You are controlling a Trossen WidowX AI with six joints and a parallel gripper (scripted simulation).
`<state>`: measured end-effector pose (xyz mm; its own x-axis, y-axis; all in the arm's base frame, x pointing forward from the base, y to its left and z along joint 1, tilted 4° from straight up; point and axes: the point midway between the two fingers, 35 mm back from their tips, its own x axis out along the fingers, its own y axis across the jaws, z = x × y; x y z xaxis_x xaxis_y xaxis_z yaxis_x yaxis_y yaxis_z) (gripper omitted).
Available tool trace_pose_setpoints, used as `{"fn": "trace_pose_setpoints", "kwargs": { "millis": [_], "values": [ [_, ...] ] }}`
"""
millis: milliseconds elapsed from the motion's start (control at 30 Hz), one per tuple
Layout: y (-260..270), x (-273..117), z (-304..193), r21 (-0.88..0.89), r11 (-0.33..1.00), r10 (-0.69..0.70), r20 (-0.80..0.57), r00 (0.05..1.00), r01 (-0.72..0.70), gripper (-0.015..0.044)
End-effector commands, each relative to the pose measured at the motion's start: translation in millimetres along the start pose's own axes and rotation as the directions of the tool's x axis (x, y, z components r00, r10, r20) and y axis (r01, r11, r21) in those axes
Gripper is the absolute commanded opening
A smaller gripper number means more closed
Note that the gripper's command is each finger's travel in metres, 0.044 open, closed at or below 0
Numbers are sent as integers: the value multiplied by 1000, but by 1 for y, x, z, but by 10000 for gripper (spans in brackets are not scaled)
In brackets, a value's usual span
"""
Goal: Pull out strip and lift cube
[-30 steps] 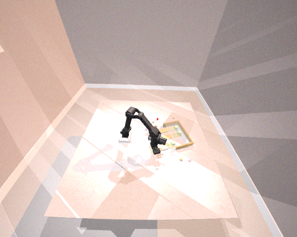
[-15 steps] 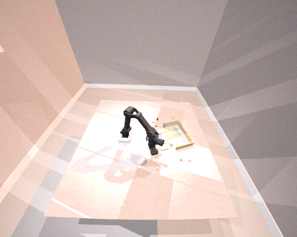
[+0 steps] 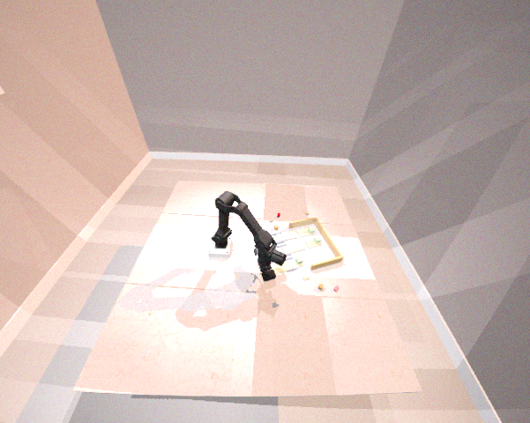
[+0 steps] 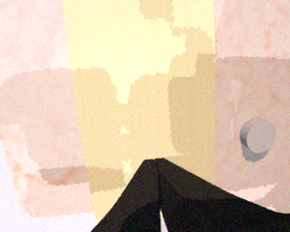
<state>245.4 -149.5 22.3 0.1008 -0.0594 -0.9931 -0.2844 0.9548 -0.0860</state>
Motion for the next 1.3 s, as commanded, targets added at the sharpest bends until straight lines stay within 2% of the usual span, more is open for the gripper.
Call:
{"fn": "trace_pose_setpoints", "kwargs": {
  "millis": [0,933,1100,1267],
  "values": [
    [4,5,-11,3,1000,15,-25,1000,-15,0],
    [4,5,-11,3,1000,15,-25,1000,-15,0],
    [-1,-39,0,3,1000,14,-23,1000,-14,0],
    [-1,-42,0,3,1000,15,-24,1000,-15,0]
  ]
}}
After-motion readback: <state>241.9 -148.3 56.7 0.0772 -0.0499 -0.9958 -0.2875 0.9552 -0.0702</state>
